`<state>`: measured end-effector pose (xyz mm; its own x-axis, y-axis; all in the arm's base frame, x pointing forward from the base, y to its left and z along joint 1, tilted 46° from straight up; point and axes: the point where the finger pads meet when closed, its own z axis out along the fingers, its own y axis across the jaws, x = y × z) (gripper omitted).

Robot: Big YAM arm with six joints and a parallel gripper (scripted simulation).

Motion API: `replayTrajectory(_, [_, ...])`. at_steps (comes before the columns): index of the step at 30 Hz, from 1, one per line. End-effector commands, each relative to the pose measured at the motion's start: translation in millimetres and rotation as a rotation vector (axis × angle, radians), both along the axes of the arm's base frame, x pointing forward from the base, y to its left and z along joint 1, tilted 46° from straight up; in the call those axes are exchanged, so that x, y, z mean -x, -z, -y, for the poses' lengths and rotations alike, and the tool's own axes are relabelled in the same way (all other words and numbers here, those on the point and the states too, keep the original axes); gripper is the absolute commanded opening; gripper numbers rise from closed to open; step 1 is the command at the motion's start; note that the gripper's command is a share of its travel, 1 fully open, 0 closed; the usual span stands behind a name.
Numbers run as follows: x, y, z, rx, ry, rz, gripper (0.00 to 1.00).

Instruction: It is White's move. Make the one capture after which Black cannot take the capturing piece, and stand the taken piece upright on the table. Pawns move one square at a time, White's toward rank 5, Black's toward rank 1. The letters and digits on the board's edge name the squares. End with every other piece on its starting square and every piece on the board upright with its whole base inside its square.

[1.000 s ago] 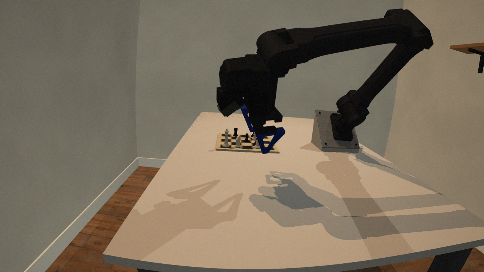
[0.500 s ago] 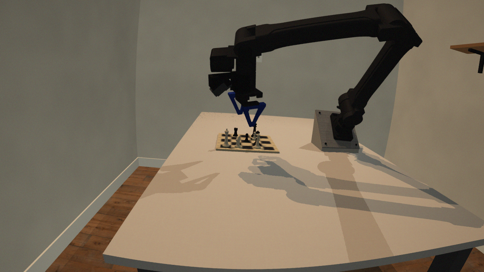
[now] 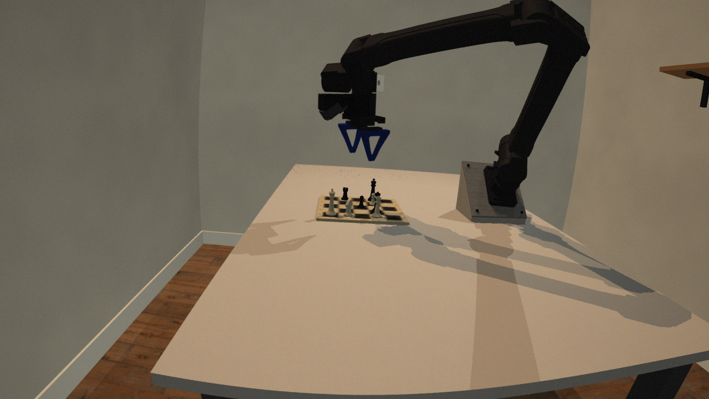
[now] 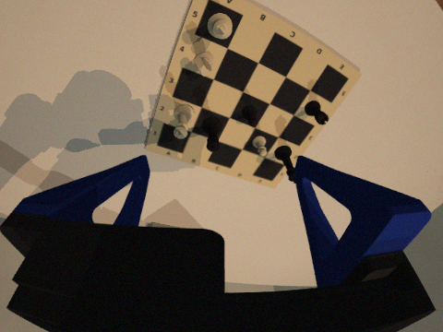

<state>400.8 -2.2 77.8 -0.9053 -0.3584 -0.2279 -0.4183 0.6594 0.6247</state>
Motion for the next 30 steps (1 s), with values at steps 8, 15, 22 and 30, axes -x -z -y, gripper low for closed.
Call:
replayTrajectory(8, [4.1,28.6,40.8,-0.085,-0.069,0.114,1.00])
replayTrajectory(15, [6.5,23.2,53.6,-0.077,-0.040,0.130,1.00])
replayTrajectory(22, [6.0,23.2,49.5,-0.078,-0.047,0.126,1.00])
replayTrajectory(30, [7.6,27.0,45.5,-0.077,-0.027,0.099,1.00])
